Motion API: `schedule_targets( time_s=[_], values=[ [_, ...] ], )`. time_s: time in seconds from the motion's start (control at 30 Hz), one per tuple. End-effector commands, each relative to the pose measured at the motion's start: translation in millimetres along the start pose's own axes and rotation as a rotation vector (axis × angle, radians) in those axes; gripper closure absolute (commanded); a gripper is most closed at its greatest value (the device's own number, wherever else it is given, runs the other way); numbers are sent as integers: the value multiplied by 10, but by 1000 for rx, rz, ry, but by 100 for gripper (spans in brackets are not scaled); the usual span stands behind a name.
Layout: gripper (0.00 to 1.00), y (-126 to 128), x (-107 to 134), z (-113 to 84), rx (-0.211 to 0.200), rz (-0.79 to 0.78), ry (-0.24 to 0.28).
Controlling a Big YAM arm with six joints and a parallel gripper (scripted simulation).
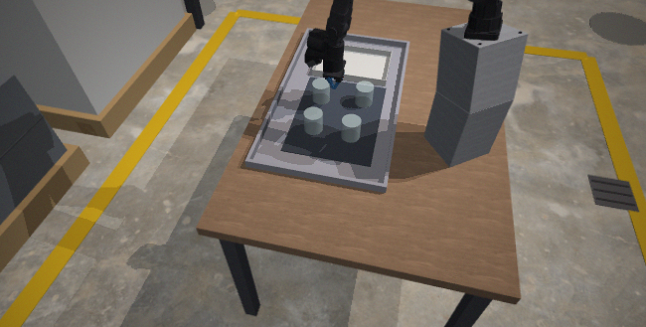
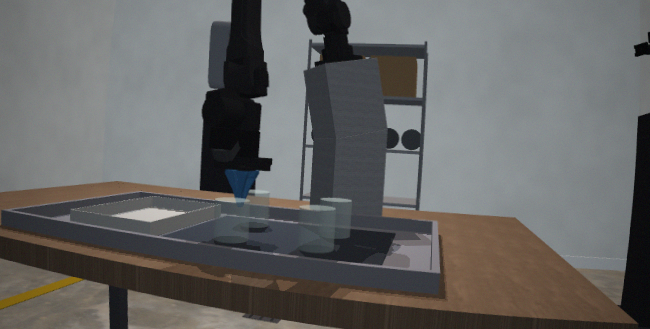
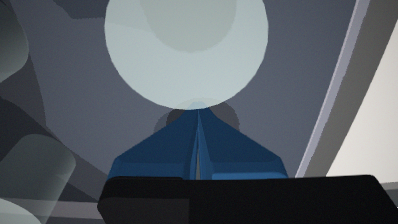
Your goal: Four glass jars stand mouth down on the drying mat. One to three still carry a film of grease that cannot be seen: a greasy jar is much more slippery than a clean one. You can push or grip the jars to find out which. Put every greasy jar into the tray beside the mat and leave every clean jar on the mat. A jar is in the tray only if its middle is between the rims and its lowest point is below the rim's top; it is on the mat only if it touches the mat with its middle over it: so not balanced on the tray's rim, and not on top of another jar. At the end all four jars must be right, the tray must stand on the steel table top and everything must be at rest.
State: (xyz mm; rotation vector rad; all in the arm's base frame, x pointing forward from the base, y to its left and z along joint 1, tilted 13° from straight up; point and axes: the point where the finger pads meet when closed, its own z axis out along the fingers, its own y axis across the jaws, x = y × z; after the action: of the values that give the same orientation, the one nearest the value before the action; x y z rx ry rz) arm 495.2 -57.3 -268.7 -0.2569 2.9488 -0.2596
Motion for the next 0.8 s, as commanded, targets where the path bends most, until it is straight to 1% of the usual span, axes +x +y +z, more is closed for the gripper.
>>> schedule_targets(
  time_s=[0.0, 0.77],
  values=[
    [100, 42, 28, 86, -7, -9, 17],
    [100, 43, 0, 86, -7, -9, 17]
  ],
)
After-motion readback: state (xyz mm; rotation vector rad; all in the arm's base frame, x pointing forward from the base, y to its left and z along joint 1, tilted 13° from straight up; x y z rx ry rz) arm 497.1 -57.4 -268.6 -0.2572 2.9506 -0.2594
